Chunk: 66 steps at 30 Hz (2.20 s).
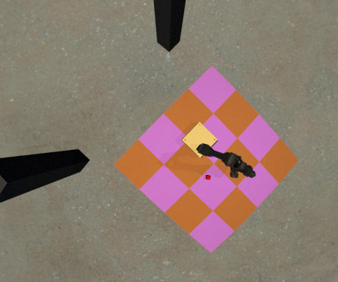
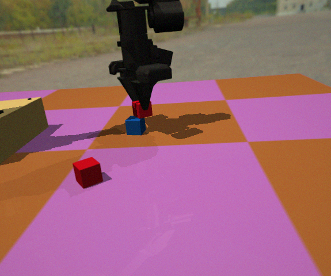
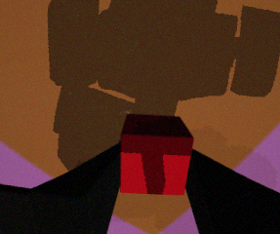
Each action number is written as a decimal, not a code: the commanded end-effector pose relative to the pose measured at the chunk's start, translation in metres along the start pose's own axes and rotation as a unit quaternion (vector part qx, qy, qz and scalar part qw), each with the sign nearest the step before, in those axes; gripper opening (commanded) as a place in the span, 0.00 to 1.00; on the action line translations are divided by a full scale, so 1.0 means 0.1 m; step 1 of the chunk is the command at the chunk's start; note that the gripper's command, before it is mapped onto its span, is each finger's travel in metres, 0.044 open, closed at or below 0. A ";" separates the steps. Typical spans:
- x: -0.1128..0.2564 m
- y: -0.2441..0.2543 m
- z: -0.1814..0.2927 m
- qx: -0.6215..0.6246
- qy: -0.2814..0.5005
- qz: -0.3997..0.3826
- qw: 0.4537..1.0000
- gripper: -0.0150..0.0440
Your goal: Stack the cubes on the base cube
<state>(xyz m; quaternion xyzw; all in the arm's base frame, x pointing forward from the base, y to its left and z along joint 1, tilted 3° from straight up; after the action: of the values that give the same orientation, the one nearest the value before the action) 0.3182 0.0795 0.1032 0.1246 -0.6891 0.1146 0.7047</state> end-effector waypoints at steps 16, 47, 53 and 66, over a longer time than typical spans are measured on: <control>0.00 0.00 0.00 -0.001 -0.001 -0.003 1.000 0.60; 0.32 -0.22 0.07 0.002 0.003 0.000 1.000 0.70; 0.42 -0.71 0.29 0.008 0.002 0.001 1.000 0.70; 0.63 -1.57 0.99 0.021 0.003 0.004 1.000 0.70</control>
<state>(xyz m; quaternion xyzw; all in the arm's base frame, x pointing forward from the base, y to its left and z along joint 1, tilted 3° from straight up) 0.2888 -0.0885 0.1620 0.1344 -0.6878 0.1270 0.7019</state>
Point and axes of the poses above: the point midway between the two fingers, 35 mm back from their tips, its own x axis back along the fingers, its own y axis across the jaws, z = x × y, the point moved 10 cm from there along x, back along the fingers, and after that the axes turned 13 degrees about -x, right-handed, at the moved point
